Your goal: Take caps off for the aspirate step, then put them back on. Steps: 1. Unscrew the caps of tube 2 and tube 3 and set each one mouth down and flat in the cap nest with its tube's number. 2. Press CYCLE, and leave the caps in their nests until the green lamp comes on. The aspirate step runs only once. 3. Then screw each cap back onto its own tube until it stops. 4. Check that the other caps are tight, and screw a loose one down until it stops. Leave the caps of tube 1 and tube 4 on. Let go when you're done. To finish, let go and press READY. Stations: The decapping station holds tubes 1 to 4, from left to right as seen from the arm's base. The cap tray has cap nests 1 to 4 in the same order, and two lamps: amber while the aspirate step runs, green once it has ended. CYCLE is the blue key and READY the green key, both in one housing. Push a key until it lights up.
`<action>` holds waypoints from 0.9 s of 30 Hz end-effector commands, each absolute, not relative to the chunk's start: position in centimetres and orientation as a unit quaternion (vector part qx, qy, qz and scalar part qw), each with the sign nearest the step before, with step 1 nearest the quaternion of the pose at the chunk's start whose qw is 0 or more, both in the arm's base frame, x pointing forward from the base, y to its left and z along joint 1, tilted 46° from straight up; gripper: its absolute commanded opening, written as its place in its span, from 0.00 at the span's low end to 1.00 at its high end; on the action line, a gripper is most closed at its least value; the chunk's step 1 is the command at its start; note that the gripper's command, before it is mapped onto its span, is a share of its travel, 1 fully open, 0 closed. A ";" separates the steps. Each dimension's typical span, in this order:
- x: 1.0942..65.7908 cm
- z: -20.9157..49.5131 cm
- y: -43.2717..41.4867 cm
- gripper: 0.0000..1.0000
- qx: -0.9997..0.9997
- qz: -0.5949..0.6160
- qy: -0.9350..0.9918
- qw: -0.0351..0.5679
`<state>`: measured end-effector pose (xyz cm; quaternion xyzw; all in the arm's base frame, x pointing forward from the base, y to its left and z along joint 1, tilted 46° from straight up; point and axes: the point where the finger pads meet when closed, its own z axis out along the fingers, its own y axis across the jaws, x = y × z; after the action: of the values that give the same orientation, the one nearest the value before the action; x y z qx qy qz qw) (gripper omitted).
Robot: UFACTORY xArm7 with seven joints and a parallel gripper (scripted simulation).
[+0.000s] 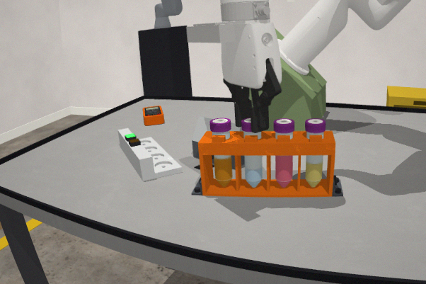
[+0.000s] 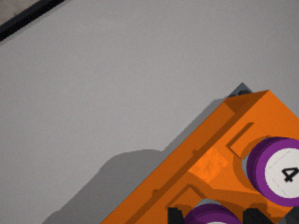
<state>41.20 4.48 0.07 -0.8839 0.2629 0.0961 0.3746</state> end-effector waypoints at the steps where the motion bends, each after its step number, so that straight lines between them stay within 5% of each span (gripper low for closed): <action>1: 41.3 0.1 4.3 0.00 -0.863 0.121 0.327 0.367; 27: 41.3 0.1 4.4 0.00 -0.567 0.294 0.728 0.250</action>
<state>41.17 4.55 0.00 -0.6383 0.6625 0.2636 0.2901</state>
